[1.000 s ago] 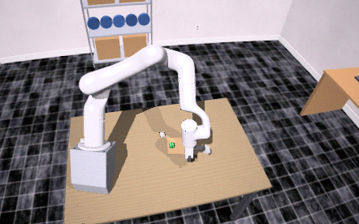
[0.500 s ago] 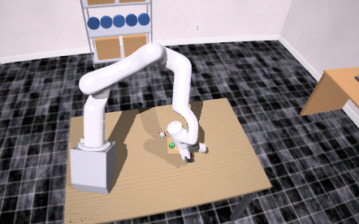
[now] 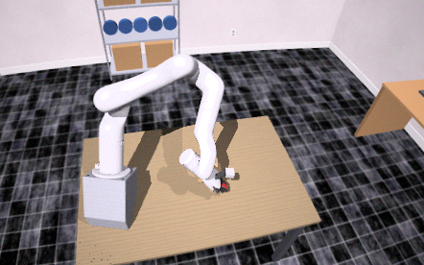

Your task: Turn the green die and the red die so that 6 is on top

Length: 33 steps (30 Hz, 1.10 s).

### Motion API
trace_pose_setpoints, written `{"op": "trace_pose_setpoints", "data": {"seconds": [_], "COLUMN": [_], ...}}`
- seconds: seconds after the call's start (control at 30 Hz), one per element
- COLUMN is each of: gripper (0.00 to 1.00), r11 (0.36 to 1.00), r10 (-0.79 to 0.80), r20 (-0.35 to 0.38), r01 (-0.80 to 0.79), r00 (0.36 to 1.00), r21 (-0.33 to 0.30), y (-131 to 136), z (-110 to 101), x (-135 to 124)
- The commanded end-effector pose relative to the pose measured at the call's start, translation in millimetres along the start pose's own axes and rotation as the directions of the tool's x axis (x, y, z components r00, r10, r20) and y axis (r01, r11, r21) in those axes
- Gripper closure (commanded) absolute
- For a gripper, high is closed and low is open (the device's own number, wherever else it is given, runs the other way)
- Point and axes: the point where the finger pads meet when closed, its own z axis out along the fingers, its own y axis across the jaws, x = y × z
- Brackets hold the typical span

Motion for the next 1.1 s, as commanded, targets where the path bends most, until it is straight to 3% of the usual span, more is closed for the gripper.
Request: {"op": "trace_pose_setpoints", "data": {"seconds": [0.0, 0.07, 0.17, 0.27, 0.4, 0.8, 1.07], "gripper": [0.73, 0.73, 0.73, 0.73, 0.73, 0.73, 0.73], "r11": [1.000, 1.000, 1.000, 1.000, 1.000, 1.000, 1.000], "r10": [-0.004, -0.004, -0.004, -0.005, -0.007, -0.008, -0.008], "r20": [-0.175, -0.222, -0.234, -0.331, -0.394, -0.404, -0.404], "r01": [0.005, 0.005, 0.006, 0.007, 0.010, 0.011, 0.011], "r00": [0.985, 0.975, 0.972, 0.944, 0.919, 0.915, 0.915], "r21": [0.006, 0.007, 0.007, 0.006, 0.006, 0.005, 0.005], "y": [-3.1, -3.2, -3.1, -2.8, -2.6, -2.5, -2.5], "z": [1.7, 1.8, 1.7, 1.5, 0.7, 2.3, 16.3], "x": [-1.8, -2.2, -2.3, -3.0, -3.8, -5.4, -16.4]}}
